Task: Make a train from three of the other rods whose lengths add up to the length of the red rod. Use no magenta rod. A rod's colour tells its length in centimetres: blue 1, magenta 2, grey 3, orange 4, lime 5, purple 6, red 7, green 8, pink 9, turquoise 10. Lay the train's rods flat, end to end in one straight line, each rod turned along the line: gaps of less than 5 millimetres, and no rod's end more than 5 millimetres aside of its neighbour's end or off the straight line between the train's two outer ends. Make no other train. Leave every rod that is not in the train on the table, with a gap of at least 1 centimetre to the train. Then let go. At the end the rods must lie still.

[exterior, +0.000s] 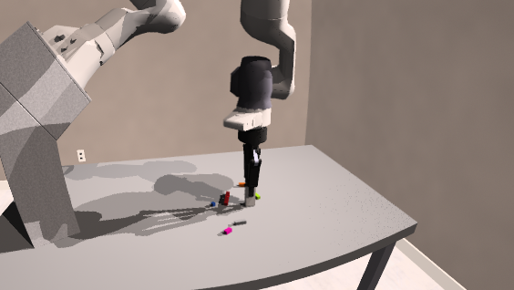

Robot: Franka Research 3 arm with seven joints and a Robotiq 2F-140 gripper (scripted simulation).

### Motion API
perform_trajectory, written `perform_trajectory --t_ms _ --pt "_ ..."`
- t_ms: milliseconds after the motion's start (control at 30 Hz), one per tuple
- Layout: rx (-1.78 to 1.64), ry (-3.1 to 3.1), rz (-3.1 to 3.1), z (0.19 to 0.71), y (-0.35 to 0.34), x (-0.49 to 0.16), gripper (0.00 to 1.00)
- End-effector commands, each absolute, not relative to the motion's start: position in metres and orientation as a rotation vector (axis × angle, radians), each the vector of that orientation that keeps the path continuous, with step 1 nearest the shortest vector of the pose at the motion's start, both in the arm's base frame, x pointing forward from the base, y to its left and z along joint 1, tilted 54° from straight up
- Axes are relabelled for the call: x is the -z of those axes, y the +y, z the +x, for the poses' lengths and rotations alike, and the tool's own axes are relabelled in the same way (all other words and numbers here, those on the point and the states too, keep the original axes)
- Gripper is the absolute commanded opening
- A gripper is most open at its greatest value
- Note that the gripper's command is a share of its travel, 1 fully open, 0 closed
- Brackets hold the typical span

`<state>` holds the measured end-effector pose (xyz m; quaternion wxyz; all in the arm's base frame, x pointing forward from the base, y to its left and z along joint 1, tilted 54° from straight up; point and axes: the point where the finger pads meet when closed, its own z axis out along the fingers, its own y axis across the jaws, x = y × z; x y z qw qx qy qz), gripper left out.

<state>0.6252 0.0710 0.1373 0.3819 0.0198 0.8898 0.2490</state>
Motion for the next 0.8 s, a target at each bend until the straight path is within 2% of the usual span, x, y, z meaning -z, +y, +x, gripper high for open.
perform_trajectory --t_ms 0,767 --pt "-0.634 2.269 0.054 0.6265 0.0707 -0.1372 0.03" --pt "-0.634 2.269 0.054 0.6238 0.0691 -0.1394 0.03"
